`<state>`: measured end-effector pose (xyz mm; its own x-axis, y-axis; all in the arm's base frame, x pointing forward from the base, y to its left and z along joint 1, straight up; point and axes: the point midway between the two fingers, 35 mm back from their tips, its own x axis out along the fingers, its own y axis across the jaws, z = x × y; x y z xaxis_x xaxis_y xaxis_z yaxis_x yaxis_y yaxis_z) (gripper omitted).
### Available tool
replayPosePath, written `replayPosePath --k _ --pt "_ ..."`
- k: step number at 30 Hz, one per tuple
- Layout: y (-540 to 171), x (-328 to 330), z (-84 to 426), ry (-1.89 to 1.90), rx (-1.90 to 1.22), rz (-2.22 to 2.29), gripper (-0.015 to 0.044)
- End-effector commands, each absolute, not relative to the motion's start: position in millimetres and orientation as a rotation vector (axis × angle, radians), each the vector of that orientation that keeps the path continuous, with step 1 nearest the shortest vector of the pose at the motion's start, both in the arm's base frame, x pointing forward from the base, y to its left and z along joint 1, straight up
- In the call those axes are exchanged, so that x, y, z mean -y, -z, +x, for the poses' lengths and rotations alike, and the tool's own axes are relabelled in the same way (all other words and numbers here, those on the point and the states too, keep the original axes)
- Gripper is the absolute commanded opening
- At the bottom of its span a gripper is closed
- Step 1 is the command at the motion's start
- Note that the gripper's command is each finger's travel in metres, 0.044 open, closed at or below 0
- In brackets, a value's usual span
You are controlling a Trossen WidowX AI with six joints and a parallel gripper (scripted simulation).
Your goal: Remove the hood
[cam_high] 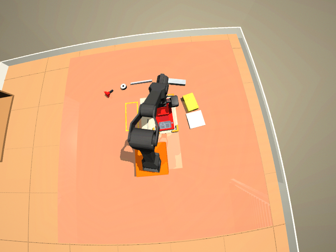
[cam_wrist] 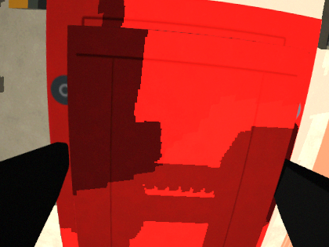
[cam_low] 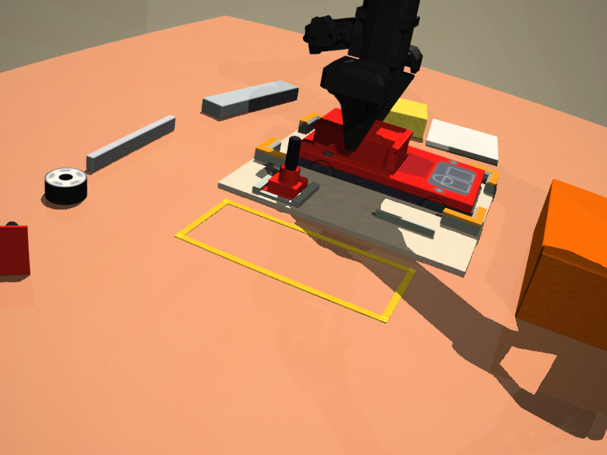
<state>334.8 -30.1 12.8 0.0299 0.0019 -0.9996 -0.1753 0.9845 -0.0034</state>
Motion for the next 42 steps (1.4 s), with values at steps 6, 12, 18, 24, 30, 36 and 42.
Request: replayPosePath --k 6,12,18,24,30,36,42 --pt "-13 30 335 -0.137 -1.536 -0.139 0.0295" --pt "-14 30 335 -0.137 -1.536 -0.139 0.0196" --pt "-17 30 335 -0.137 -1.536 -0.138 0.0039" --pt "-21 30 335 -0.137 -1.536 -0.138 0.0" --pt "-25 30 335 -0.137 -1.536 -0.138 0.0" --pt "-29 30 335 -0.137 -1.536 -0.138 0.0" --pt "-33 30 335 -0.137 -1.536 -0.138 0.0"
